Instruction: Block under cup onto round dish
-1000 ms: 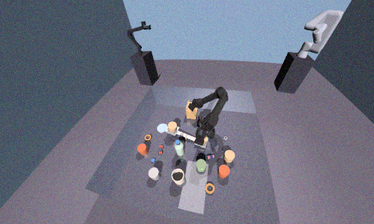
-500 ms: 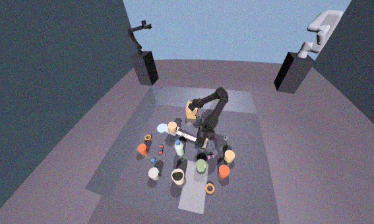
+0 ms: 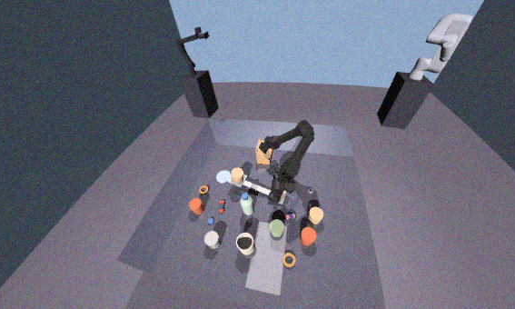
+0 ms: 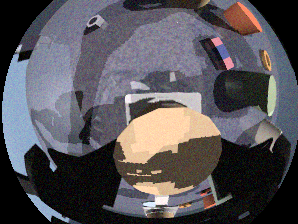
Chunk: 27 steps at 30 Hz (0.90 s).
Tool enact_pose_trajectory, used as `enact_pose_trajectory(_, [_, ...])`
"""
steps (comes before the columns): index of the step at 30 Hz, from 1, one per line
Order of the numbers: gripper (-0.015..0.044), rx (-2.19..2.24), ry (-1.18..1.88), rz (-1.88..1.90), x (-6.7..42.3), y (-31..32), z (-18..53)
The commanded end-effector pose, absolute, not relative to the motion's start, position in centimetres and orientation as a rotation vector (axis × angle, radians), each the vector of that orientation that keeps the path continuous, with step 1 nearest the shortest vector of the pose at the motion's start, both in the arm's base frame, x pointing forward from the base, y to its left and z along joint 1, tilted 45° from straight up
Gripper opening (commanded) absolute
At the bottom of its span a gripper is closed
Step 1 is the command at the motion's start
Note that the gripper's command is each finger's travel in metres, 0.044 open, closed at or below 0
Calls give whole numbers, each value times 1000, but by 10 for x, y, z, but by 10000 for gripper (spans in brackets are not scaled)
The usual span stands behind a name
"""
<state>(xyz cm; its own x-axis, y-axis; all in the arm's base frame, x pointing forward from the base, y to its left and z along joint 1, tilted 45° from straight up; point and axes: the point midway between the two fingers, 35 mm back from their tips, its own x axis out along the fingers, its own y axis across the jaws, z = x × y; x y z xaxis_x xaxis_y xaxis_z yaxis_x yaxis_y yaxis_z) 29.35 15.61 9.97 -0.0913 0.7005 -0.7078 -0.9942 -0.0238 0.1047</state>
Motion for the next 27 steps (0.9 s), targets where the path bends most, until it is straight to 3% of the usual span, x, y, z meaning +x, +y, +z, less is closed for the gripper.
enact_pose_trajectory(1, [131,-548,697,1540,295,154,102])
enact_pose_trajectory(6, [0,-549,698,1537,297,149,107])
enact_pose_trajectory(27, [0,-550,703,1529,303,130,124])
